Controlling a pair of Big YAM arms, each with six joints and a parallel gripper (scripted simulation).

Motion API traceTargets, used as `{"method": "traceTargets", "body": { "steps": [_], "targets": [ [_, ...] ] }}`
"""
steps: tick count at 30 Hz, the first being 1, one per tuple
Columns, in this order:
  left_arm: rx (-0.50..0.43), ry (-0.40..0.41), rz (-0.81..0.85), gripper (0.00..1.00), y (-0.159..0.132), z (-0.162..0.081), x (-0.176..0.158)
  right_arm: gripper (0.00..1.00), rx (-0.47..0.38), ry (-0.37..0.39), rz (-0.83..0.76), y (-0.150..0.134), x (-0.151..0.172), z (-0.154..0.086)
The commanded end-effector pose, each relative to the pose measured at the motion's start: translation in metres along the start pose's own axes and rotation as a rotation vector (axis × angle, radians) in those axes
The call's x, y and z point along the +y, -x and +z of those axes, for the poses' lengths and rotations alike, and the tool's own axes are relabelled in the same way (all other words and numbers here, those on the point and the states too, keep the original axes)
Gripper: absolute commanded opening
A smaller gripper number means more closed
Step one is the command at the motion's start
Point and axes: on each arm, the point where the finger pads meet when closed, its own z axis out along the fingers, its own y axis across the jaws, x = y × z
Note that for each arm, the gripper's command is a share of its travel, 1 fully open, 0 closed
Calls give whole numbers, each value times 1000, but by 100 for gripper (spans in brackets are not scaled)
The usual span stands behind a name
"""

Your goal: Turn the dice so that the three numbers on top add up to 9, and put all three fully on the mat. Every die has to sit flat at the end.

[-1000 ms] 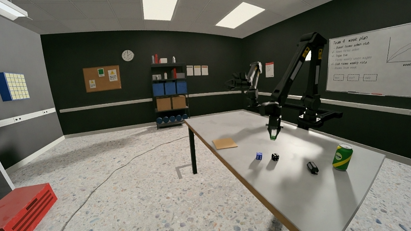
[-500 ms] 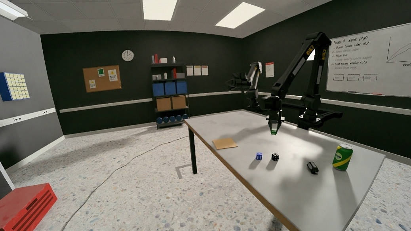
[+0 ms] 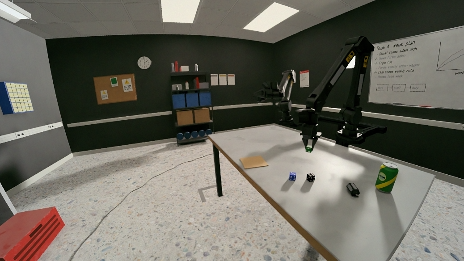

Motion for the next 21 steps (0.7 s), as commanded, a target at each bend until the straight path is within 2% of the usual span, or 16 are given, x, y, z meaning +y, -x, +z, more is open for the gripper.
{"method": "traceTargets", "body": {
  "steps": [1,11,14,16,21],
  "targets": [
    [-7,-8,190,26,7,2,-4,100,-5,1,5,3,1,1],
    [-10,-8,525,26,10,4,-2,100,-5,1,5,3,1,1],
    [-9,-8,527,26,10,4,-2,100,-5,1,5,3,1,1],
    [-20,-11,662,26,12,1,-2,100,-5,1,5,3,1,1],
    [-8,-6,835,26,11,6,0,100,-5,1,5,3,1,1]
  ]
}}
